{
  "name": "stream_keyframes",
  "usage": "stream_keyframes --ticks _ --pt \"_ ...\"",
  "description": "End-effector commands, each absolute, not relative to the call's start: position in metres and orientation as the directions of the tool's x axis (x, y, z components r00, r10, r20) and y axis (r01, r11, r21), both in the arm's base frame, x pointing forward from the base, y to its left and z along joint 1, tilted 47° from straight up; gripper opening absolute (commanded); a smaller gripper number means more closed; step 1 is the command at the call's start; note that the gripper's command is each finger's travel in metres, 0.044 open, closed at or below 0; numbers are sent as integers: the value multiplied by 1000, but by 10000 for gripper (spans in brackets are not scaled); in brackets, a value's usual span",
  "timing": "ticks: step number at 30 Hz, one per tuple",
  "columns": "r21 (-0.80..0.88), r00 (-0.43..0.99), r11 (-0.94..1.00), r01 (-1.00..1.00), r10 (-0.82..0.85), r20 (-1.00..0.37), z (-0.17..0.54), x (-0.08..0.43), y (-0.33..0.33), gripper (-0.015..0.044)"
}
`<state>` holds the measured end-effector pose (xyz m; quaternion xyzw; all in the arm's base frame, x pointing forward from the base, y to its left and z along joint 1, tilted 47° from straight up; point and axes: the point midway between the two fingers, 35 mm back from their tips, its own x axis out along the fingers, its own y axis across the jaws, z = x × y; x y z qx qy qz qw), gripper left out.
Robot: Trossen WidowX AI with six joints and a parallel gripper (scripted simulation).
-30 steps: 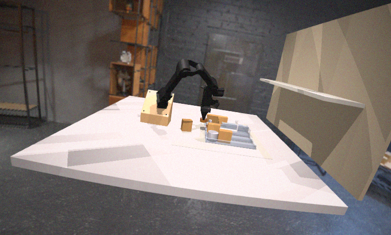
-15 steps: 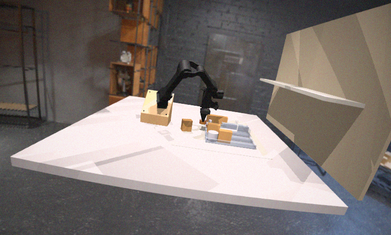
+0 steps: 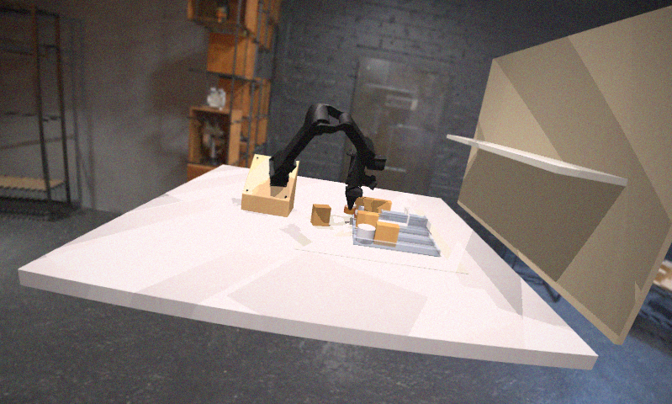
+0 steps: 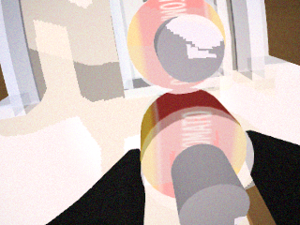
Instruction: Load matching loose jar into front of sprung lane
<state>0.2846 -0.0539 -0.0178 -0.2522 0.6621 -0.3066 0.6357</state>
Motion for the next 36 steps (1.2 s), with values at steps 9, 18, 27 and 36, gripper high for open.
stream_keyframes --ticks 9,18,27,36 --pt "-729 -62 682 55 -727 -684 -17 290 -55 0" --pt "-729 -62 682 55 -727 -684 -17 293 -55 0" --pt "-729 -61 682 55 -727 -684 -17 296 -55 0" --pt "-729 -61 682 55 -727 -684 -17 299 -56 0"
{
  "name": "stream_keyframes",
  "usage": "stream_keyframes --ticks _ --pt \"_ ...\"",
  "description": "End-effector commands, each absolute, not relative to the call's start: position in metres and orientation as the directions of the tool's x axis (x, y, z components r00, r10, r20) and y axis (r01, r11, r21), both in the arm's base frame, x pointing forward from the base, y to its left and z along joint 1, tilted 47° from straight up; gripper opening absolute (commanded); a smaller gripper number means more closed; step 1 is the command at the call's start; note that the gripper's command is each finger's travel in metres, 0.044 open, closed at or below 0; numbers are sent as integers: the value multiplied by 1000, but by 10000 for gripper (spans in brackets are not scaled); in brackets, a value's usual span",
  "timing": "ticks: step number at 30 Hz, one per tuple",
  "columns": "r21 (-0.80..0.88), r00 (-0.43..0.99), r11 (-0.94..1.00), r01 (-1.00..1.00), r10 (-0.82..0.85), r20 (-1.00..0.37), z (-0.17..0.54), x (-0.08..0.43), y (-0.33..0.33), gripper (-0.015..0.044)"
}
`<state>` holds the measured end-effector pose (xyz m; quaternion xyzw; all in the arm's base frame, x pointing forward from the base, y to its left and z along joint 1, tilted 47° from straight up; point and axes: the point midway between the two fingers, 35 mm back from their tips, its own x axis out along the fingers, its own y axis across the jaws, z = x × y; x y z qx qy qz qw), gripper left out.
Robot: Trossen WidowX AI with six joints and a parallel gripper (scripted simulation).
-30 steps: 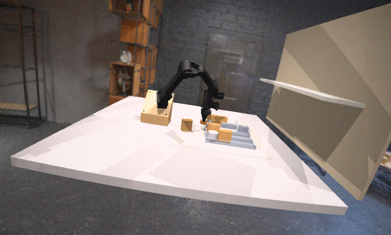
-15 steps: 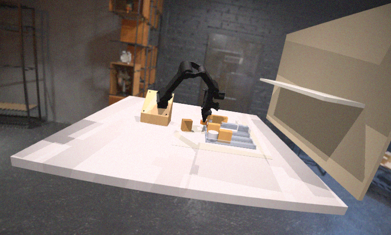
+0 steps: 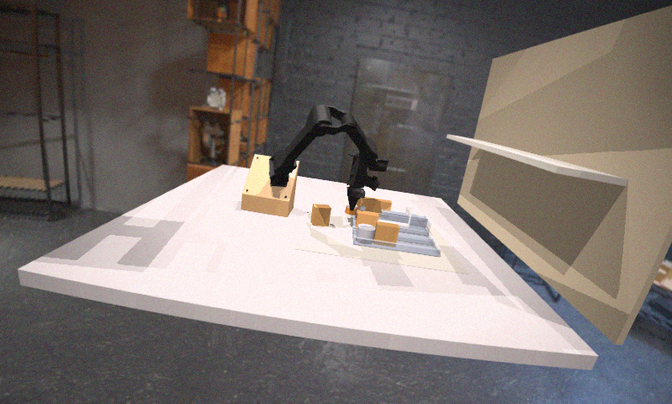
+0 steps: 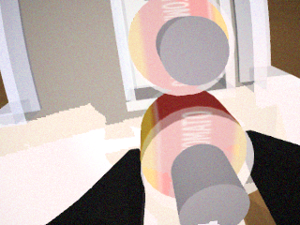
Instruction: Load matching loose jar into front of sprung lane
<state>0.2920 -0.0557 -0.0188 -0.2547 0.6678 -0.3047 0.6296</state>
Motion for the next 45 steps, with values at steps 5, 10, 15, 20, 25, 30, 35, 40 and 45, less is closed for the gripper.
stream_keyframes --ticks 5,10,15,20,25,30,35,40,45 --pt "-729 -61 682 55 -727 -684 -17 301 -56 0" --pt "-729 -61 682 55 -727 -684 -17 303 -56 0" --pt "-729 -61 682 55 -727 -684 -17 305 -56 0" --pt "-729 -61 682 55 -727 -684 -16 306 -56 0" --pt "-729 -61 682 55 -727 -684 -16 308 -57 0" --pt "-729 -61 682 56 -727 -684 -16 310 -57 0" --pt "-729 -61 682 56 -727 -684 -16 311 -57 0" --pt "-729 -61 682 56 -727 -684 -16 313 -57 0" --pt "-729 -61 682 56 -727 -684 -15 315 -57 0"
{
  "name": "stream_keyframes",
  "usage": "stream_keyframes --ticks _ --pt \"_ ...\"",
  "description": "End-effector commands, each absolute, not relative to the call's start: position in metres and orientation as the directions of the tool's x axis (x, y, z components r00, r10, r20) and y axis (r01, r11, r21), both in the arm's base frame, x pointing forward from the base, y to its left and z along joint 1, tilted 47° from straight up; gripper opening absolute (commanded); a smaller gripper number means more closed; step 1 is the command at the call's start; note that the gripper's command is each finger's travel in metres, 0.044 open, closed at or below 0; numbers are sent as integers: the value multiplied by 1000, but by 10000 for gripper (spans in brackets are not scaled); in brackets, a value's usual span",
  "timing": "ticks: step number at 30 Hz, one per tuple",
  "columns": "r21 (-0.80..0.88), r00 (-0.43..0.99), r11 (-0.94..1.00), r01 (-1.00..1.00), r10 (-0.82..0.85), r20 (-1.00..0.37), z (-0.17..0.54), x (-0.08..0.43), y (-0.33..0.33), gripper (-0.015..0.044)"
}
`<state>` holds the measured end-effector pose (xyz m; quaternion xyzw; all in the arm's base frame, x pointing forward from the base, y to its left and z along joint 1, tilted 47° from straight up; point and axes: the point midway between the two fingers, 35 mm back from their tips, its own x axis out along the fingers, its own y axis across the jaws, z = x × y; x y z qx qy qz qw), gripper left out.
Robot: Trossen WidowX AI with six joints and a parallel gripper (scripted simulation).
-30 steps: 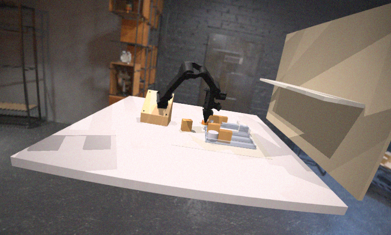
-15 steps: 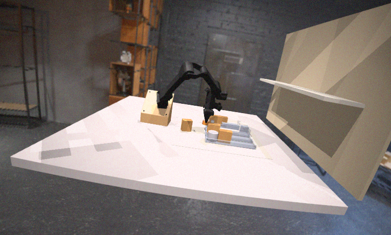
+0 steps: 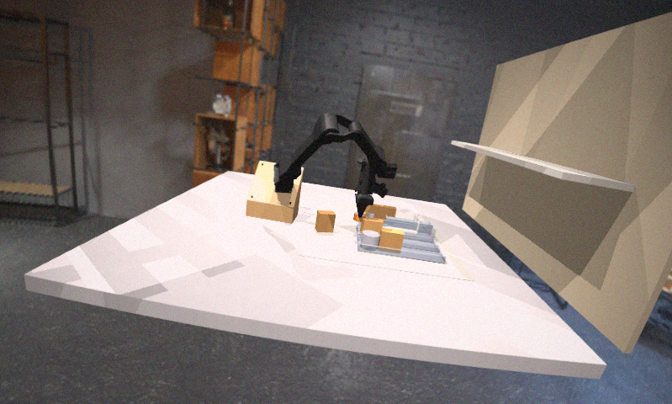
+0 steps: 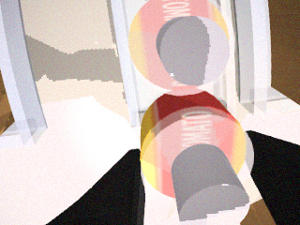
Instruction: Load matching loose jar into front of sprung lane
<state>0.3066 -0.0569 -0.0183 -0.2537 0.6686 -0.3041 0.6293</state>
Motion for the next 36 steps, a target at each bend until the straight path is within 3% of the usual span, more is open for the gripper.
stream_keyframes --ticks 1,36 --pt "-729 -61 682 56 -727 -684 -15 315 -57 0" --pt "-729 -60 682 56 -727 -684 -13 327 -57 0"
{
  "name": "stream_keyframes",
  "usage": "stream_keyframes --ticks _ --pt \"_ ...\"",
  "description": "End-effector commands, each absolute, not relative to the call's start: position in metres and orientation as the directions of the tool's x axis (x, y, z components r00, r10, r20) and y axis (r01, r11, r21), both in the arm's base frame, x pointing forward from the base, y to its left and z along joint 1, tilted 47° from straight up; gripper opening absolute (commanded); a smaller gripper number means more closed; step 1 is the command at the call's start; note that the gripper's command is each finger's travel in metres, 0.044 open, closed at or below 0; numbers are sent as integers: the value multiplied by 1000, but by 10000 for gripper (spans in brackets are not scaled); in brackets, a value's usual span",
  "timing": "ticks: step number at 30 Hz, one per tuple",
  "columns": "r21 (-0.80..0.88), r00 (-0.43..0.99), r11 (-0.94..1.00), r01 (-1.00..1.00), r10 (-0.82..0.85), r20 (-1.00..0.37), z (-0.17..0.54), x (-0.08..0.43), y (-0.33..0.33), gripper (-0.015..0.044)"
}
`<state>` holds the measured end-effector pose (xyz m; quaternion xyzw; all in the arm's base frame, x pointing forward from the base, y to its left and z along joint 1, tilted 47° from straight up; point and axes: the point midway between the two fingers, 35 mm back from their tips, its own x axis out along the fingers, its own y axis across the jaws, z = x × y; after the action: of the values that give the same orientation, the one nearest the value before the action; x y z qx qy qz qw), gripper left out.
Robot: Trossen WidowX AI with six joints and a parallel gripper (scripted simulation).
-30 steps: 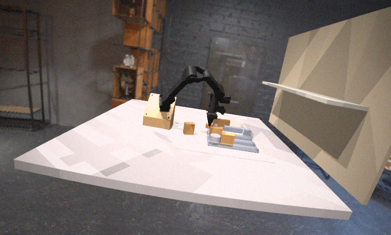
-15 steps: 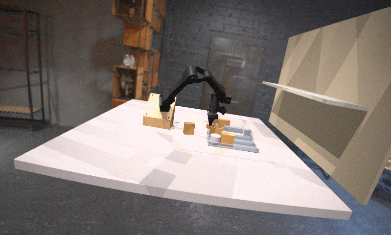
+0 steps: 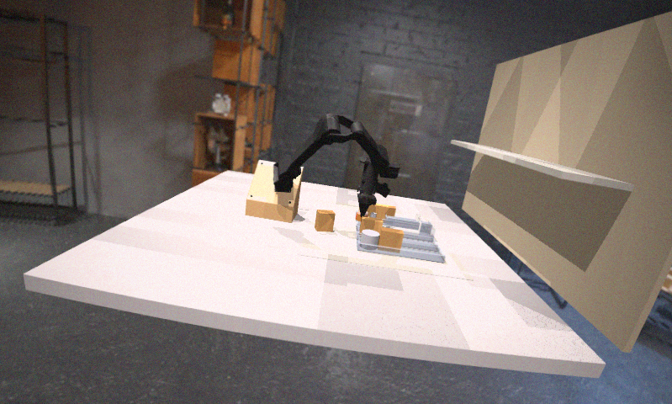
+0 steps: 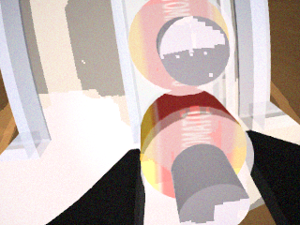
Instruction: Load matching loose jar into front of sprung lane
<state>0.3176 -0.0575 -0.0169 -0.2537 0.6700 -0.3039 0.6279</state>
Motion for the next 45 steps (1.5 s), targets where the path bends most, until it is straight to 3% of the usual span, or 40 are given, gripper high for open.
stream_keyframes --ticks 1,45 --pt "-729 -60 682 56 -727 -684 -13 327 -57 0" --pt "-729 -60 682 57 -727 -684 -11 338 -57 0"
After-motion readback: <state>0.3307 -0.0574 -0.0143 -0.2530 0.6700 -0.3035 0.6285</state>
